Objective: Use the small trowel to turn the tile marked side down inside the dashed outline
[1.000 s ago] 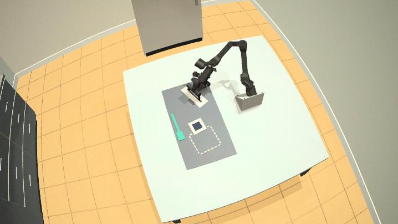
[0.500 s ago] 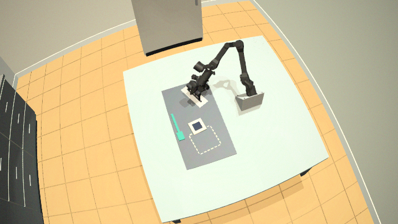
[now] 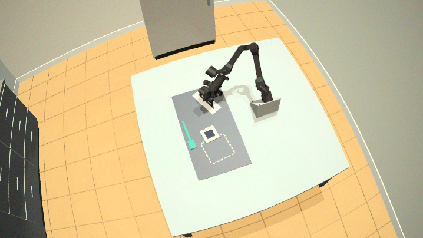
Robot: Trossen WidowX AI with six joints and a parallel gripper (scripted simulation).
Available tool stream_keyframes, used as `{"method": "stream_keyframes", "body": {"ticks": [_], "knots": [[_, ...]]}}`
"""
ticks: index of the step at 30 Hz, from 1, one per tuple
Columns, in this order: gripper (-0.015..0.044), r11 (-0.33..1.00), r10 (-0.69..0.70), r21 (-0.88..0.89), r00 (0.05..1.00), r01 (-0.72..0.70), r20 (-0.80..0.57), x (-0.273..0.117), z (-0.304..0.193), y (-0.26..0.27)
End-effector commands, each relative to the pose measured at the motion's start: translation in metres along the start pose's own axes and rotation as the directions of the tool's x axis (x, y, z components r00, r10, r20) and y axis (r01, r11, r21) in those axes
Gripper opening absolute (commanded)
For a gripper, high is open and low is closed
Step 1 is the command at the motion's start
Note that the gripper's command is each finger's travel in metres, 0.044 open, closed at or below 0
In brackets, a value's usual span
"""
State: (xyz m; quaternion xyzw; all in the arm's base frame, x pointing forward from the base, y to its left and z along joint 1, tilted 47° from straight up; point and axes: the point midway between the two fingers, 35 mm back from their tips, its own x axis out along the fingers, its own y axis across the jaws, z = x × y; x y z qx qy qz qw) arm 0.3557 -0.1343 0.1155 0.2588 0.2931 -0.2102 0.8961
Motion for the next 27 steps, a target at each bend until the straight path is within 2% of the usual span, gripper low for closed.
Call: {"method": "stream_keyframes", "body": {"ticks": [1, 12, 22, 27], "knots": [[0.0076, 1.000, 0.000, 0.002, 1.000, 0.000, 0.001, 0.000, 0.000, 0.000], [0.0002, 1.000, 0.000, 0.002, 1.000, 0.000, 0.001, 0.000, 0.000, 0.000], [0.0000, 1.000, 0.001, 0.003, 1.000, -0.001, -0.001, -0.037, 0.000, 0.045], [0.0000, 1.000, 0.001, 0.003, 1.000, -0.001, -0.001, -0.038, 0.000, 0.046]]}}
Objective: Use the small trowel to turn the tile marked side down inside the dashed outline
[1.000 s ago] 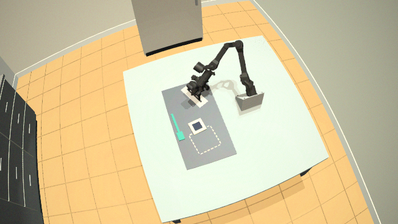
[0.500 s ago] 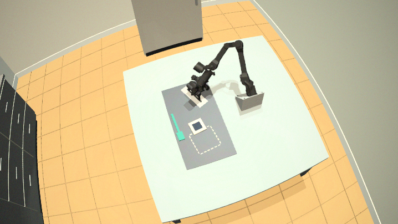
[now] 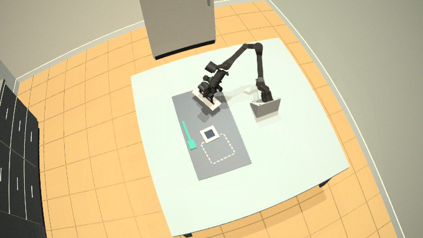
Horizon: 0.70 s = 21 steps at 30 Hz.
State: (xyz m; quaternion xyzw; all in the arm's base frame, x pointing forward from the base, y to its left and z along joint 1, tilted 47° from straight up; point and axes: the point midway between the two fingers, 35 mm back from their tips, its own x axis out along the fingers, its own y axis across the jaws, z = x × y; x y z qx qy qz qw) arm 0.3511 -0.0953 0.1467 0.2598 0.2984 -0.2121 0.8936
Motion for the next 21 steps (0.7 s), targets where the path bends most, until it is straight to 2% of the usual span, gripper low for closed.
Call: {"method": "stream_keyframes", "body": {"ticks": [1, 10, 21], "knots": [[0.0000, 1.000, 0.008, 0.001, 1.000, -0.008, 0.009, -0.006, 0.003, 0.008], [0.0000, 1.000, 0.008, 0.001, 1.000, -0.008, 0.011, -0.006, 0.003, 0.008], [0.0000, 1.000, -0.011, 0.027, 0.993, 0.008, 0.120, 0.043, -0.007, 0.037]]}}
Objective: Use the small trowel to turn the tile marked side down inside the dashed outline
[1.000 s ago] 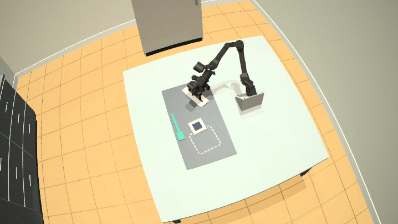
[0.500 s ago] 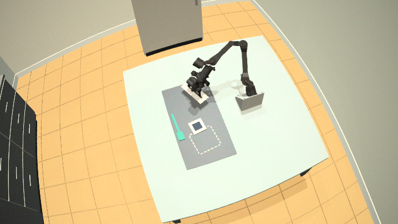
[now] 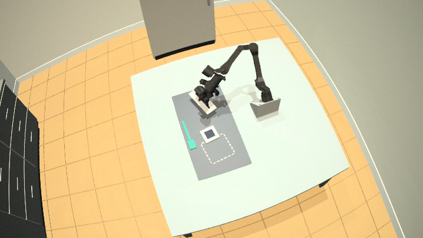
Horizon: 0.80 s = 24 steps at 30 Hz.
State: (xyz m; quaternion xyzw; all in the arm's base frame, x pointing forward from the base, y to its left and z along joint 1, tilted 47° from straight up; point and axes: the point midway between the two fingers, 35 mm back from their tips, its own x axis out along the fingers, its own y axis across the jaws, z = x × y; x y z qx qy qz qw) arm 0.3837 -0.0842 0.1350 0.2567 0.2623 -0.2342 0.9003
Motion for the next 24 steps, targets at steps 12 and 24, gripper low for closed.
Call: {"method": "stream_keyframes", "body": {"ticks": [12, 24], "knots": [[0.0000, 0.998, 0.008, 0.067, 0.985, -0.020, 0.172, 0.052, -0.042, 0.048], [0.0000, 0.997, 0.008, 0.076, 0.982, -0.022, 0.190, 0.058, -0.047, 0.049]]}}
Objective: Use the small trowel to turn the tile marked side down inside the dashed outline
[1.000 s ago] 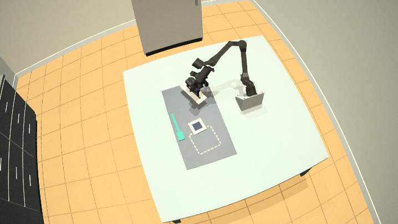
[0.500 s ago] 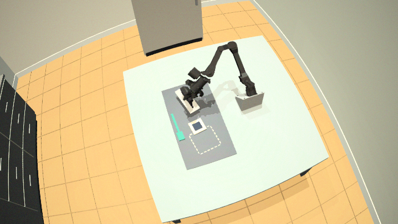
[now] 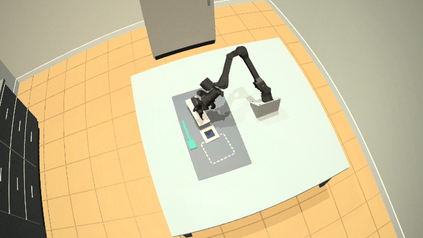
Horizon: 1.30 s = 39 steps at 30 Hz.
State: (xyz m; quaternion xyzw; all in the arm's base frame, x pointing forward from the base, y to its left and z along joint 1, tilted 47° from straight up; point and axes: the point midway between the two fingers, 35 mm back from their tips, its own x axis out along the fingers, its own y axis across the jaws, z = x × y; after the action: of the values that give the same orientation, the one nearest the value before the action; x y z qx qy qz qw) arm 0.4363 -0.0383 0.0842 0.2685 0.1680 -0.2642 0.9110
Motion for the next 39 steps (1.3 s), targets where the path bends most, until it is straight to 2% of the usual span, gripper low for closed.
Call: {"method": "stream_keyframes", "body": {"ticks": [1, 25, 39], "knots": [[0.0000, 1.000, 0.009, 0.003, 1.000, -0.009, 0.004, 0.002, -0.002, 0.001], [0.0000, 1.000, 0.009, 0.002, 1.000, -0.009, 0.005, 0.024, -0.006, -0.026], [0.0000, 1.000, 0.009, 0.002, 1.000, -0.009, 0.004, 0.024, -0.028, -0.024]]}}
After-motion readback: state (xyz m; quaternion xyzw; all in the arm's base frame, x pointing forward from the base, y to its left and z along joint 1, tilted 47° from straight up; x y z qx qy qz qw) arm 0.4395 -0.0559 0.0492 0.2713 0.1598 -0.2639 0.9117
